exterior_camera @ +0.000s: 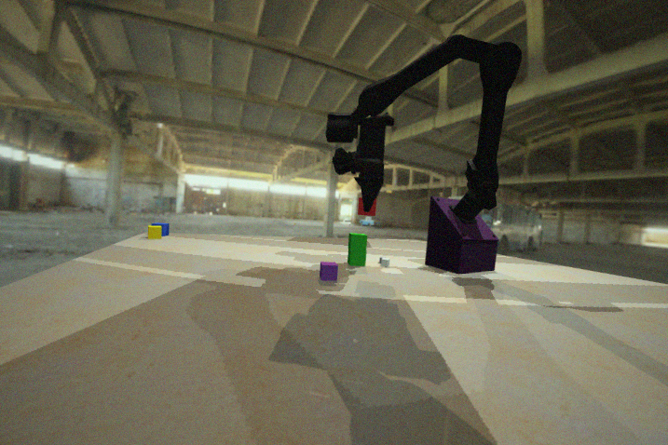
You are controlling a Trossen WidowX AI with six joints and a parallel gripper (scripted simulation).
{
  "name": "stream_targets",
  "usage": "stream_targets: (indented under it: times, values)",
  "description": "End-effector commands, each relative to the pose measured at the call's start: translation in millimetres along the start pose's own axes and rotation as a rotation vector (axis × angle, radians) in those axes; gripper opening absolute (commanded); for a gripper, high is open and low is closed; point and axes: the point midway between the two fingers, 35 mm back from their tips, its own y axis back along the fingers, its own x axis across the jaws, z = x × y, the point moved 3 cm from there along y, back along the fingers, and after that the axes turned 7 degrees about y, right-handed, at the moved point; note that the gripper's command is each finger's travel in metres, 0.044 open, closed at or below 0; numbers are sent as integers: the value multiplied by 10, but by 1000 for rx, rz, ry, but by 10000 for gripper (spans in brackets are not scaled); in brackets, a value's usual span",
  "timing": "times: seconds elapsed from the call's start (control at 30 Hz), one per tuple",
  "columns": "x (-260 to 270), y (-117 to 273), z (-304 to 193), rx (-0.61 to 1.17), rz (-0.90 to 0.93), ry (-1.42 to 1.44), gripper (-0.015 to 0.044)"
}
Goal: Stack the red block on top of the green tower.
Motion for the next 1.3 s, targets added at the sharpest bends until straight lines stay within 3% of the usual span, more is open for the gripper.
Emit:
stream_targets:
  times: [0.0, 0.23, 0.67, 1.27]
  values:
    - [-171, 2, 95, -4, -1, 8, 0]
    - [-358, -27, 160, -2, 2, 10, 0]
    - [-355, -457, 157, -1, 4, 10, 0]
    - [-355, -474, 156, -1, 4, 10, 0]
